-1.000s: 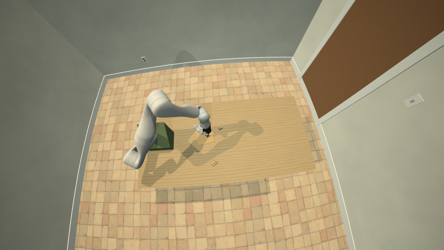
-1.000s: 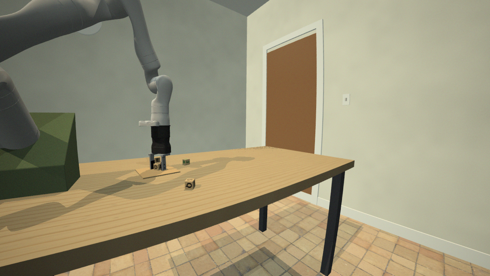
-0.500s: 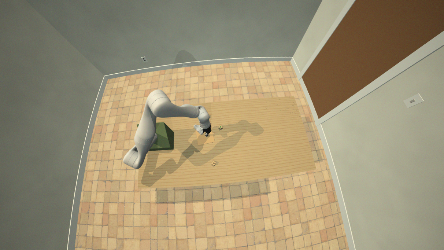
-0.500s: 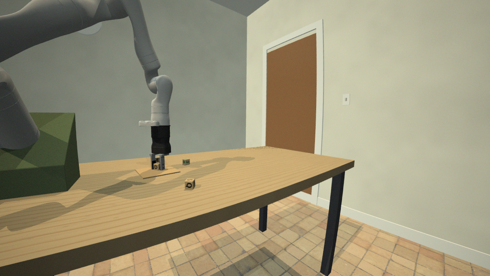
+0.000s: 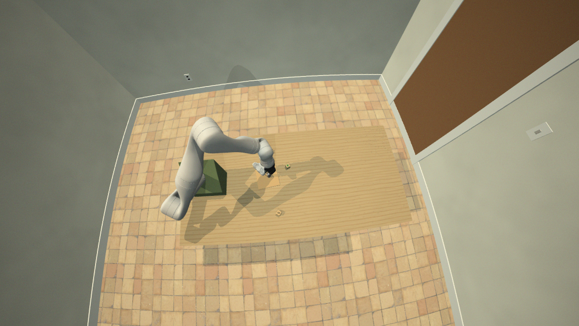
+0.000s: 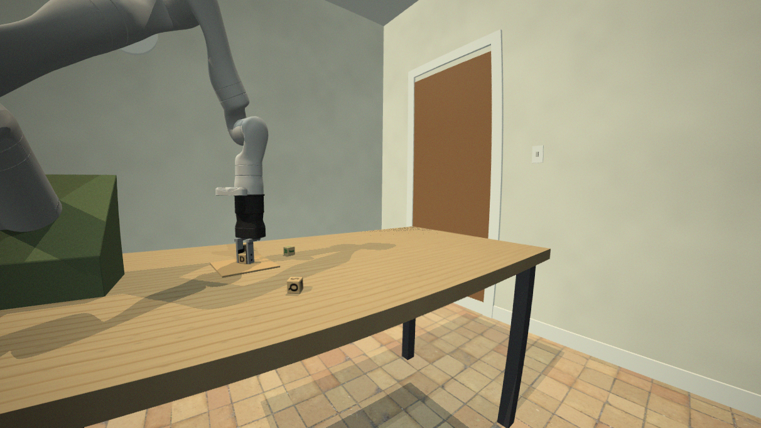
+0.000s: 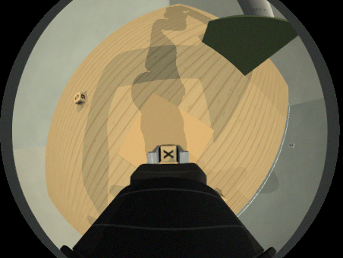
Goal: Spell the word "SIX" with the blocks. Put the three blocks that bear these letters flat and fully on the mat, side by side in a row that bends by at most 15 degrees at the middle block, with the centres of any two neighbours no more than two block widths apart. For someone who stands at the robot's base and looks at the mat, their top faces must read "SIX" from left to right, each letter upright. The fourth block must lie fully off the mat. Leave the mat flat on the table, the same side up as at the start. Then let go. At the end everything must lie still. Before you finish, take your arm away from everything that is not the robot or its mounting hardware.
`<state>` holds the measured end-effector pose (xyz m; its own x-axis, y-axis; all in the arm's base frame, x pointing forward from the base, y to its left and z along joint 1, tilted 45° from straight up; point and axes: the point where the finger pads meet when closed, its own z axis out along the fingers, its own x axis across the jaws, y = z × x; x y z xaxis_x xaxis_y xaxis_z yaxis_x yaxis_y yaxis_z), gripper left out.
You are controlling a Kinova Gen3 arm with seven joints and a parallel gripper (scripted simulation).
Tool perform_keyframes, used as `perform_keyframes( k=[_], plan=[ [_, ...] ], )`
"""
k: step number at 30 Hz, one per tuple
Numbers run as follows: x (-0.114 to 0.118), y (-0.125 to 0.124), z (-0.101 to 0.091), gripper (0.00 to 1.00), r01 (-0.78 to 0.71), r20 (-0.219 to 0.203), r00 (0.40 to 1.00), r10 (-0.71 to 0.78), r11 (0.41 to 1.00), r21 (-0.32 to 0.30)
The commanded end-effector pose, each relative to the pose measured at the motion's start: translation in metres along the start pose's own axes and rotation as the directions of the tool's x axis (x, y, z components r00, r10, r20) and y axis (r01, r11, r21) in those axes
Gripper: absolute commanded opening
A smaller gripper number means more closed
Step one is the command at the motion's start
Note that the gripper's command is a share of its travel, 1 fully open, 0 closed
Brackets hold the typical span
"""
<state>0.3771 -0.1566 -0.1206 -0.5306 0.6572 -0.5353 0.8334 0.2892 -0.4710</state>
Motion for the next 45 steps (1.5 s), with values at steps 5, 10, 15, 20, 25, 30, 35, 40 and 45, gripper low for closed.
perform_keyframes(
  k=[5,10,15,20,25,30,35,40,45],
  plan=[
    [0.000,0.001,-0.001,0.49,0.000,0.000,1.000,0.000,1.000,-0.002],
    [0.000,0.001,-0.001,0.49,0.000,0.000,1.000,0.000,1.000,-0.002],
    [0.000,0.001,-0.001,0.49,0.000,0.000,1.000,0.000,1.000,-0.002],
    [0.000,0.001,-0.001,0.49,0.000,0.000,1.000,0.000,1.000,-0.002],
    [0.000,0.001,-0.001,0.49,0.000,0.000,1.000,0.000,1.000,-0.002],
    [0.000,0.001,-0.012,0.49,0.000,0.000,1.000,0.000,1.000,-0.002],
    [0.000,0.001,-0.038,0.49,0.000,0.000,1.000,0.000,1.000,-0.002],
    [0.000,0.001,-0.075,0.49,0.000,0.000,1.000,0.000,1.000,-0.002],
    [0.000,0.001,-0.098,0.49,0.000,0.000,1.000,0.000,1.000,-0.002]
  ],
)
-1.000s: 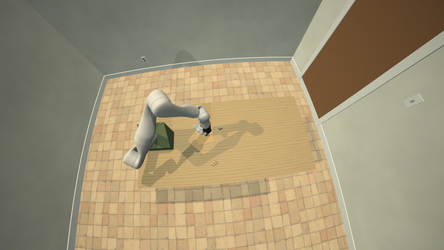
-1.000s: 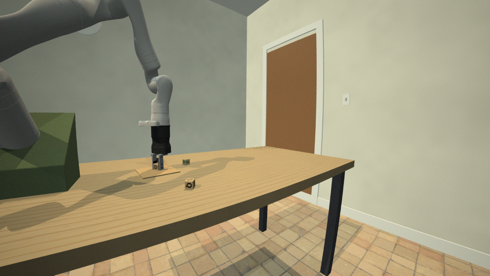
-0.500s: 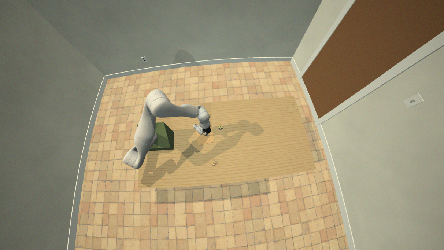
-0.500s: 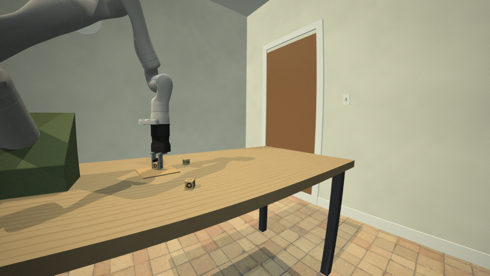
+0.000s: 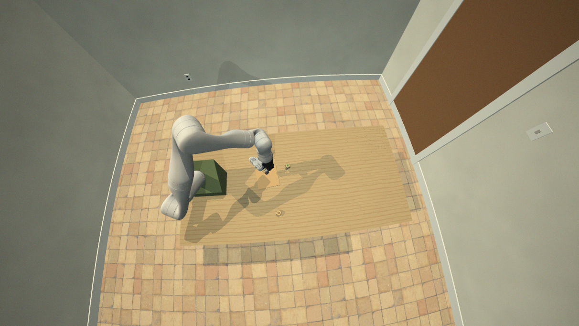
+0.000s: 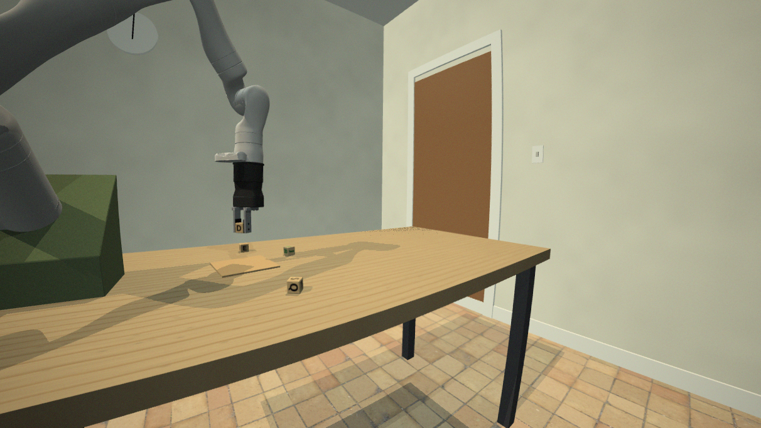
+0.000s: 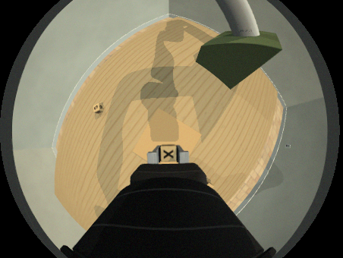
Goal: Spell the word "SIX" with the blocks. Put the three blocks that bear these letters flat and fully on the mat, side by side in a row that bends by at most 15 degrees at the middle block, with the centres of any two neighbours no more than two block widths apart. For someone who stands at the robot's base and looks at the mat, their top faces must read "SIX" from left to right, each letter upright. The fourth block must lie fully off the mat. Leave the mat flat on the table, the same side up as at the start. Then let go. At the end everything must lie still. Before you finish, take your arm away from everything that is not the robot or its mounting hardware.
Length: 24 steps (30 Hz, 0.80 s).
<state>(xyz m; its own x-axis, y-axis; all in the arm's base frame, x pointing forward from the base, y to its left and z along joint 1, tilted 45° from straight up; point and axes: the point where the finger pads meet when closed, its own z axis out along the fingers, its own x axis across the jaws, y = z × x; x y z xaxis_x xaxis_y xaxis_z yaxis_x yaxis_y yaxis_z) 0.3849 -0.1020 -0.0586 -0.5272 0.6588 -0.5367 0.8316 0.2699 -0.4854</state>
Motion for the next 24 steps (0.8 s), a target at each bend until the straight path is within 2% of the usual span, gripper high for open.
perform_keyframes(
  k=[1,24],
  plan=[
    [0.0015,0.0071,-0.0168,0.49,0.004,0.001,1.000,-0.004,1.000,-0.026],
    [0.0016,0.0037,-0.0172,0.49,-0.044,-0.001,0.999,0.044,0.999,-0.020]
  ],
)
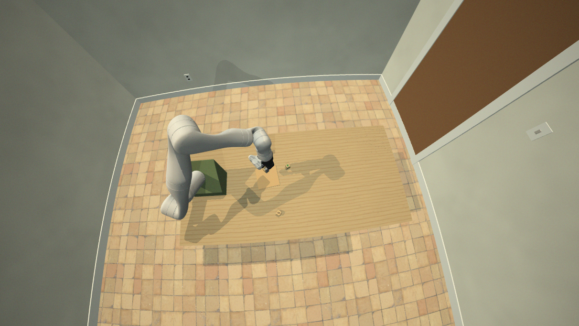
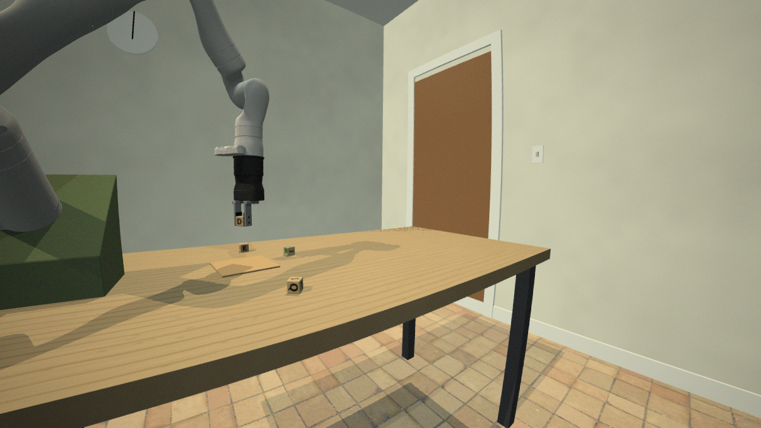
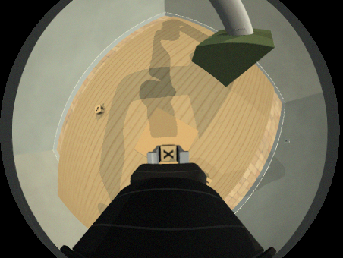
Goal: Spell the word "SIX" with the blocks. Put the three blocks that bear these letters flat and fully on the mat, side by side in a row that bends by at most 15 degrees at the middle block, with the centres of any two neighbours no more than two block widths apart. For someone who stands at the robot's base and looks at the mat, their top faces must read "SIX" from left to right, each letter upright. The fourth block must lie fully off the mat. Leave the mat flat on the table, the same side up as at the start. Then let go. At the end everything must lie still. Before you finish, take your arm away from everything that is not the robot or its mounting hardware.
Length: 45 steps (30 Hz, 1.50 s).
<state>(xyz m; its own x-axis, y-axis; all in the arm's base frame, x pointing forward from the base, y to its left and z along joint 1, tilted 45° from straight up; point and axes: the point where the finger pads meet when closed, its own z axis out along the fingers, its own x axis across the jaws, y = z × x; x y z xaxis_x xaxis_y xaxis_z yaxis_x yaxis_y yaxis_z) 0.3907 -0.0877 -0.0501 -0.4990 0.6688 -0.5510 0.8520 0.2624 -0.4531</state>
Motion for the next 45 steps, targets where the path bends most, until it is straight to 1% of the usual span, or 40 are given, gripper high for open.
perform_keyframes(
  k=[1,7,11,13,16,19,21,23,25,28,30,34,39,42,45],
  plan=[
    [0.000,-0.002,0.000,0.49,-0.026,0.001,1.000,0.026,1.000,0.003],
    [0.000,-0.010,0.003,0.49,-0.163,0.002,0.987,0.163,0.986,0.018],
    [0.000,-0.018,0.005,0.49,-0.301,0.006,0.954,0.301,0.953,0.032],
    [0.000,-0.018,0.005,0.49,-0.301,0.006,0.954,0.301,0.953,0.032],
    [0.000,-0.025,0.006,0.49,-0.422,0.012,0.907,0.422,0.906,0.041],
    [-0.001,-0.030,0.008,0.49,-0.551,0.020,0.834,0.551,0.833,0.048],
    [-0.001,-0.034,0.009,0.49,-0.637,0.027,0.770,0.637,0.769,0.051],
    [-0.002,-0.037,0.009,0.49,-0.720,0.034,0.694,0.719,0.692,0.052],
    [-0.003,-0.040,0.010,0.49,-0.795,0.041,0.606,0.794,0.604,0.050],
    [-0.005,-0.042,0.010,0.49,-0.890,0.049,0.456,0.888,0.455,0.044],
    [-0.005,-0.042,0.010,0.49,-0.890,0.049,0.456,0.888,0.455,0.044],
    [-0.010,-0.044,0.009,0.49,-0.972,0.053,0.236,0.970,0.235,0.031],
    [-0.018,-0.043,0.007,0.49,-0.999,0.045,-0.038,0.998,-0.038,0.014],
    [-0.023,-0.042,0.006,0.49,-0.983,0.036,-0.183,0.982,-0.184,0.006],
    [-0.028,-0.040,0.004,0.49,-0.951,0.025,-0.308,0.951,-0.308,0.001]
  ],
)
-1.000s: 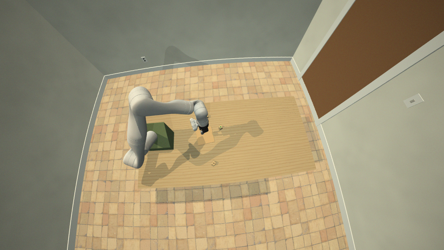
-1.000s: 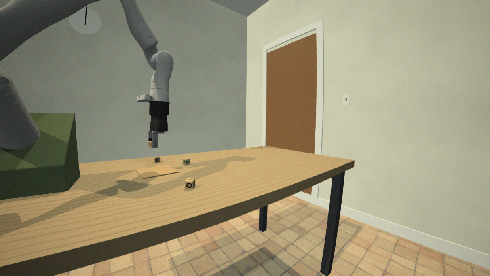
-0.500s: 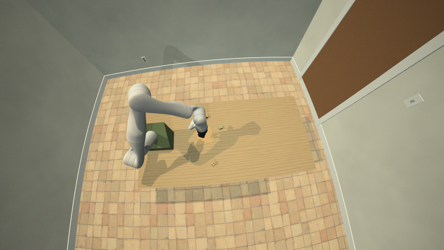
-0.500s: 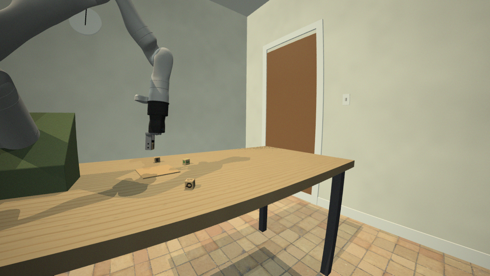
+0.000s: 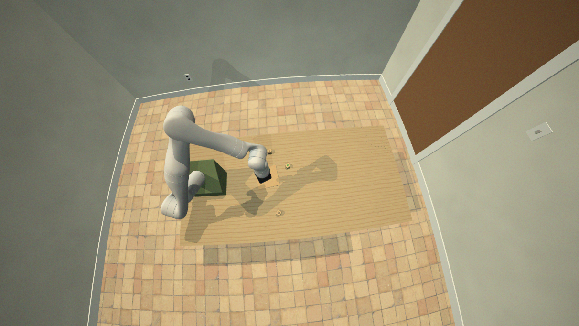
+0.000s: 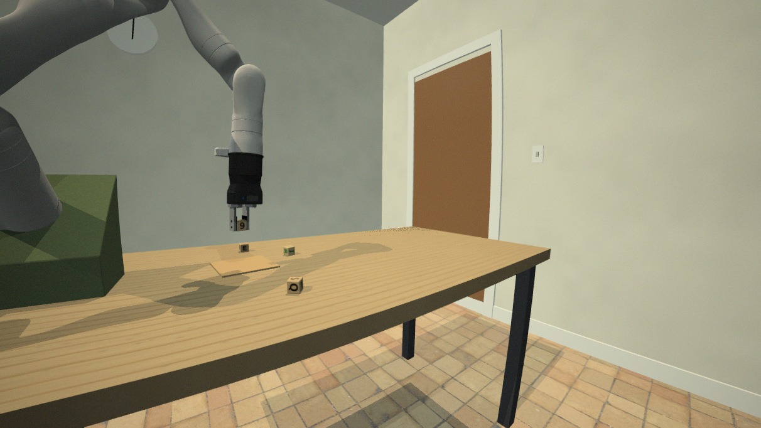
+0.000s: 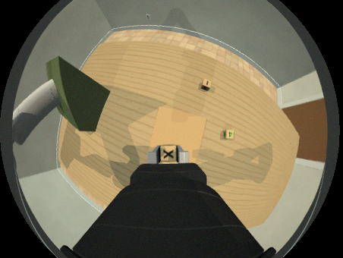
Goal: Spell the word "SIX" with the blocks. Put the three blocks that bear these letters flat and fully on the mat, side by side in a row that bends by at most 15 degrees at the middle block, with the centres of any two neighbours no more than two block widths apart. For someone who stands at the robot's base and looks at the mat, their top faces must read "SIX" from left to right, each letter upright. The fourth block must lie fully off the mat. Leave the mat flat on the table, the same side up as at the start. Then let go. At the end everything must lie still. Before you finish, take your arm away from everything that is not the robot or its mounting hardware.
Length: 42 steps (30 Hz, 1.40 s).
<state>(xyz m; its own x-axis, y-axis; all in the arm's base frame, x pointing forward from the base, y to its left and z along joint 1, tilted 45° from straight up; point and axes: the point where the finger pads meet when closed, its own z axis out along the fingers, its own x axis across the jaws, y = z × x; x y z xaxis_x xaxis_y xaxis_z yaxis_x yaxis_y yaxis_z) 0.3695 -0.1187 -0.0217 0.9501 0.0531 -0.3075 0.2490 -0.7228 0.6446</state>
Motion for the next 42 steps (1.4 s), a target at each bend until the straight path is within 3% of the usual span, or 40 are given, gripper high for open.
perform_keyframes(
  k=[1,15,42],
  plan=[
    [-0.001,0.002,-0.001,0.49,-0.040,-0.003,0.999,0.040,0.999,-0.009],
    [0.007,0.015,-0.007,0.49,-0.332,-0.039,0.943,0.332,0.943,0.000],
    [0.008,0.015,-0.001,0.49,-0.349,-0.036,0.936,0.349,0.937,0.000]
  ],
)
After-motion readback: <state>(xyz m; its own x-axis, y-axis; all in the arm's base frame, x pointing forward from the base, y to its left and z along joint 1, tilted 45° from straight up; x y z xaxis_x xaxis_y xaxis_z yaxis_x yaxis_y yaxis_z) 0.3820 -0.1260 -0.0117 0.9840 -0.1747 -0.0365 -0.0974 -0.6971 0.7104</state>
